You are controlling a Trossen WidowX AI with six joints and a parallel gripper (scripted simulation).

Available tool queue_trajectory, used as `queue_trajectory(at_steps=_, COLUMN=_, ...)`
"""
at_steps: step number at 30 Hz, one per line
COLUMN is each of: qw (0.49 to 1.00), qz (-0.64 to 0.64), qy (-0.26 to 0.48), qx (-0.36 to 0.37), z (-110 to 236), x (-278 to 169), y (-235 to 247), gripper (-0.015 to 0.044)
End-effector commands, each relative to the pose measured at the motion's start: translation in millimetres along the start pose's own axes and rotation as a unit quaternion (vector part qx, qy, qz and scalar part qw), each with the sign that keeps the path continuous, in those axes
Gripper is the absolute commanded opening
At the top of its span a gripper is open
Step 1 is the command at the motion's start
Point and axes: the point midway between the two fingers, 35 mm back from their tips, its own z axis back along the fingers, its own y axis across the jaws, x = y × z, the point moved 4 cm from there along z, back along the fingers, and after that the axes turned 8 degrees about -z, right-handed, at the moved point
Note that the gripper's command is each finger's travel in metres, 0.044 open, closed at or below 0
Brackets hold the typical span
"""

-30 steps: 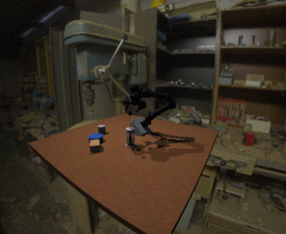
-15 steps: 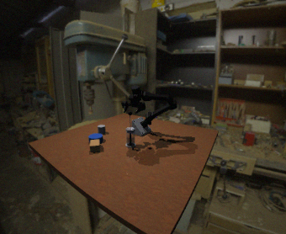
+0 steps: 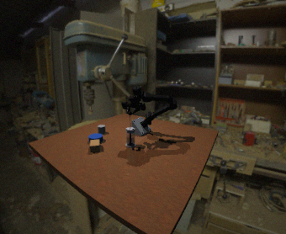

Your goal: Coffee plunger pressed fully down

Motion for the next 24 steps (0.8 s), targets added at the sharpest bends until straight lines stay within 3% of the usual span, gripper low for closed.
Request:
queue_trajectory(at_steps=1, qw=1.000, qz=-0.001, qy=-0.001, qx=-0.002, z=-0.1, x=0.1, y=-0.3, gripper=0.0123)
queue_trajectory(at_steps=24, qw=1.000, qz=0.000, qy=0.004, qx=-0.005, z=-12.4, x=-14.5, y=-6.1, gripper=0.0123)
